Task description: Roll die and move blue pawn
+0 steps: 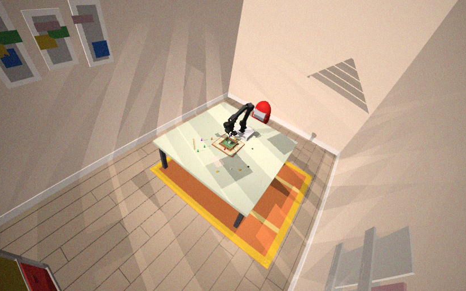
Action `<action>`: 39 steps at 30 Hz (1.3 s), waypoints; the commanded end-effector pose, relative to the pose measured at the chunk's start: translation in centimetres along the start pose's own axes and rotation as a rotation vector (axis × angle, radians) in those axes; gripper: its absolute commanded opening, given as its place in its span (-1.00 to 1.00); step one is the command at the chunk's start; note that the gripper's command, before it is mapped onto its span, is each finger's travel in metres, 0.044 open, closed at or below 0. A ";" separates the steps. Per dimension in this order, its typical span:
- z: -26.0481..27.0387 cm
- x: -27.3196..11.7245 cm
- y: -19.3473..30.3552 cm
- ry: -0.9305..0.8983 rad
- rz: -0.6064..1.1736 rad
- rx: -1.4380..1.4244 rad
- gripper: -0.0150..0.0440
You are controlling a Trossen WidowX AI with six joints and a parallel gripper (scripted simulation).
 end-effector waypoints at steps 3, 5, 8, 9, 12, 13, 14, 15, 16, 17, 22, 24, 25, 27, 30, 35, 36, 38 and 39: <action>0.0 1.2 0.3 0.003 0.011 0.000 0.19; 0.0 1.4 0.3 0.002 0.011 0.000 0.19; 0.0 1.4 0.3 0.002 0.011 0.000 0.01; 0.0 1.4 0.3 0.002 0.011 0.000 -0.08; 0.0 1.4 0.3 0.002 0.011 0.000 -0.35; 0.0 1.4 0.3 0.002 0.011 0.000 -0.37; 0.0 1.4 0.3 0.002 0.011 0.000 -0.39; 0.0 1.4 0.3 0.002 0.011 0.000 -0.42; 0.0 1.4 0.3 0.002 0.011 0.000 -0.44; 0.0 1.4 0.3 0.002 0.011 0.000 -0.46; 0.0 1.3 0.3 0.003 0.011 0.000 -0.49; 0.0 0.7 0.1 0.003 0.011 0.002 -0.49; -0.1 0.1 -0.1 0.003 0.011 0.003 -0.49; -0.1 -0.9 -0.3 0.003 0.011 0.005 -0.49; -0.2 -2.5 -0.6 0.003 0.011 0.009 -0.49; -0.3 -5.3 -0.7 0.003 0.010 0.007 -0.49; -0.3 -5.9 -0.7 0.003 0.010 0.006 -0.49; -0.3 -7.0 -0.6 0.003 0.010 0.005 -0.49; -0.3 -7.6 -0.5 0.003 0.010 0.004 -0.49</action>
Point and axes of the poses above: the point midway between the two fingers, 35 mm back from their tips, its own x axis out along the fingers, its own z axis across the jaws, y = z × x, the point moved 1 cm from there along -x, back along the fingers, and after that the axes turned 7 degrees about x, right-handed, at the moved point
